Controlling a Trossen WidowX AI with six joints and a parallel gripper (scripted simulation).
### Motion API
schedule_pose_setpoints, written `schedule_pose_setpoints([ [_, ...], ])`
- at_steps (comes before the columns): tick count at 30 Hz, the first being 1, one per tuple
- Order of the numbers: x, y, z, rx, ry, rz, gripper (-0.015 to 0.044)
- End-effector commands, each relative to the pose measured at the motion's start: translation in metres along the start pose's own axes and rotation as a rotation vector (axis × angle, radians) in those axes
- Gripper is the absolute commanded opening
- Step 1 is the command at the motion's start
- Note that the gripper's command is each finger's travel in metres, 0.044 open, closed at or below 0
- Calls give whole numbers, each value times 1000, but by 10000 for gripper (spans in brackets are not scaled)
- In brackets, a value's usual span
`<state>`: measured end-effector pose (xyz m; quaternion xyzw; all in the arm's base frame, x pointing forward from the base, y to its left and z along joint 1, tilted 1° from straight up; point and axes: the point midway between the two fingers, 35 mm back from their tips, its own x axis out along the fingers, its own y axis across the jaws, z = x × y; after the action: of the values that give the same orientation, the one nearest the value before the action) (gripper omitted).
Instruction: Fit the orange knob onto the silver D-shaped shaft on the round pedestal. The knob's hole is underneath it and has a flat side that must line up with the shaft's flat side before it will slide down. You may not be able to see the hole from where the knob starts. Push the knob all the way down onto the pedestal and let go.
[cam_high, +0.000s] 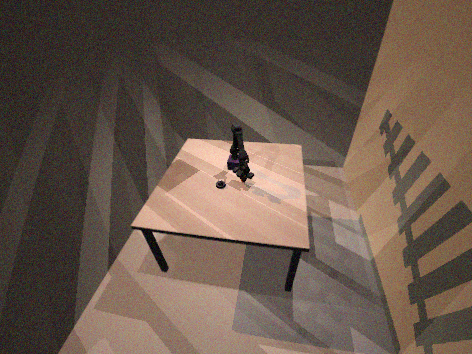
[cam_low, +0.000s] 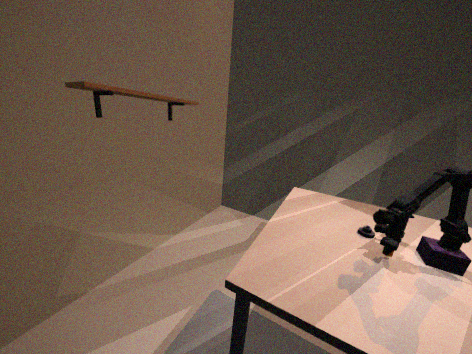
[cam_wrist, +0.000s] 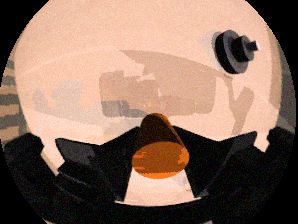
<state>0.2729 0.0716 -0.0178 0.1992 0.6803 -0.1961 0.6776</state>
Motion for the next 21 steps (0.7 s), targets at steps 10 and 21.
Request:
schedule_pose_setpoints([
  [10, -106, 1, 0, 4, -15, 22, 0],
  [21, -120, -3, 0, 3, -18, 71, 0],
])
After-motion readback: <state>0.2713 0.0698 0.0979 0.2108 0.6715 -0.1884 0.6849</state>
